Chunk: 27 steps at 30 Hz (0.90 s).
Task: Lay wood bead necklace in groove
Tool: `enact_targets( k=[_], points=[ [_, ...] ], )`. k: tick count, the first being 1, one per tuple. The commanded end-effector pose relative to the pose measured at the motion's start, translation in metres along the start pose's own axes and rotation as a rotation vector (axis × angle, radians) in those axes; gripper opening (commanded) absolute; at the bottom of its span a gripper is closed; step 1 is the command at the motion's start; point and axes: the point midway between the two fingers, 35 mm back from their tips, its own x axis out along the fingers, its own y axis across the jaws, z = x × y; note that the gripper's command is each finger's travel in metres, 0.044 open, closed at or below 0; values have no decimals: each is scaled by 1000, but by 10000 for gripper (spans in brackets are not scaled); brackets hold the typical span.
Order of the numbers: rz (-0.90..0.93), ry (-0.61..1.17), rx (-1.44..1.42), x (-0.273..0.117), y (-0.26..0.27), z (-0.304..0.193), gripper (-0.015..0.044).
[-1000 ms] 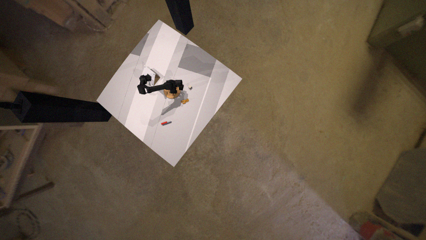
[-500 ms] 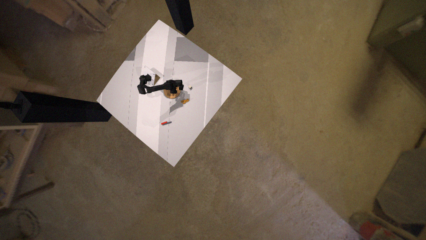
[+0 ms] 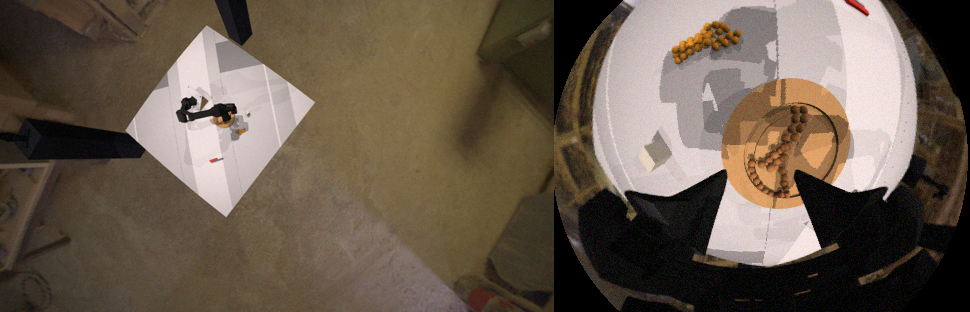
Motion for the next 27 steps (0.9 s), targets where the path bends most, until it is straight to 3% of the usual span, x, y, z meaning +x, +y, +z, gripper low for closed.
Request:
enact_targets(
  k=[1,5,27],
  points=[
    [3,5,-389,-10,-15,-5,204],
    [3,5,-731,-17,-28,-8,120],
    [8,1,-744,-3,-27,-8,120]
  ],
)
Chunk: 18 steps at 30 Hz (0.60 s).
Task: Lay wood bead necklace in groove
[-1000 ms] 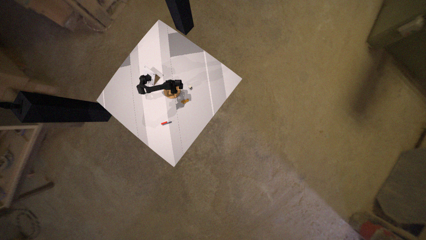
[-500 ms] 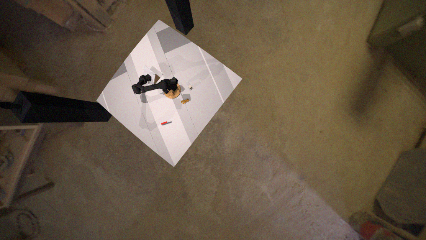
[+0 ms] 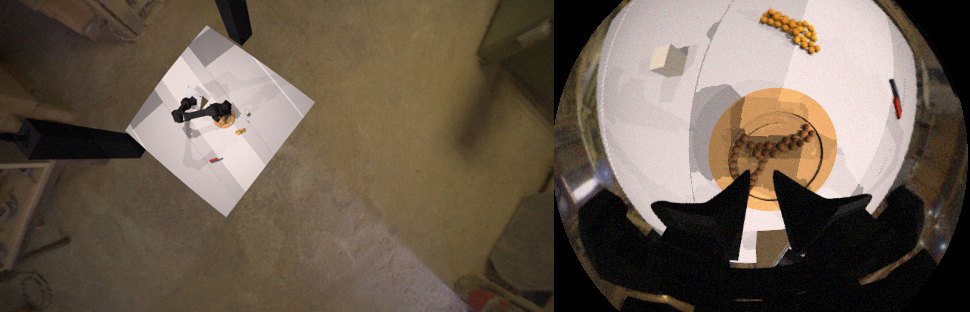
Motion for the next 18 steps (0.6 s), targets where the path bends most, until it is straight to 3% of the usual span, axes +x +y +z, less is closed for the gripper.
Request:
enact_targets(
  k=[1,18],
  points=[
    [-3,1,-3,5,-1,0,120],
    [-8,6,-7,30,-2,-2,120]
  ],
)
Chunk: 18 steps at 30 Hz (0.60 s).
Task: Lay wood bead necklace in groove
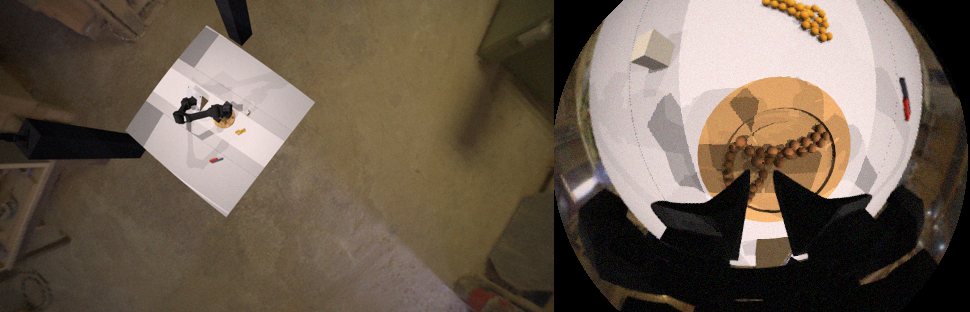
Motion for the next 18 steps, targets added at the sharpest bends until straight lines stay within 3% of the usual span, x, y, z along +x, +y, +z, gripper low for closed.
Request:
enact_targets(
  k=[1,6,18],
  points=[
    [-6,-1,-3,3,-1,0,120],
    [0,1,0,1,0,0,0],
    [0,1,0,1,0,0,0]
  ],
)
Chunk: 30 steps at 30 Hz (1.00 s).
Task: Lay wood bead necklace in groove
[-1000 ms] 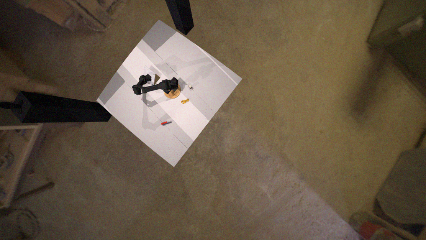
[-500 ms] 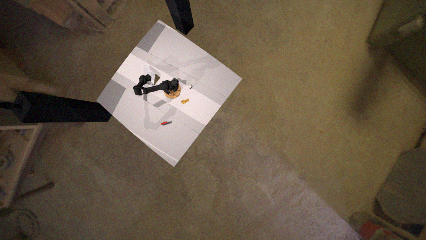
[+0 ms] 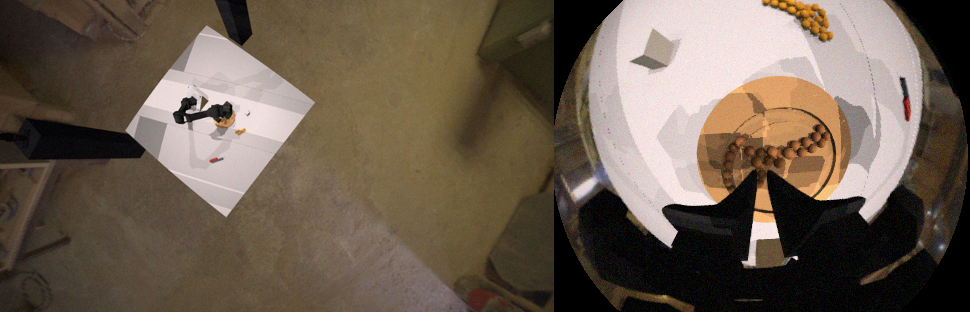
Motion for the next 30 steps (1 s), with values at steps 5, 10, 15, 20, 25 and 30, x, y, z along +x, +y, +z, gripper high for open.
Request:
enact_targets(
  k=[5,10,15,20,25,30],
  points=[
    [0,0,0,0,0,0,0],
    [0,0,0,0,0,0,0],
    [0,0,0,0,0,0,0],
    [0,0,0,0,0,0,0],
    [-1,-1,0,-3,0,0,0],
    [-5,-2,-3,-14,-1,0,0]
  ],
)
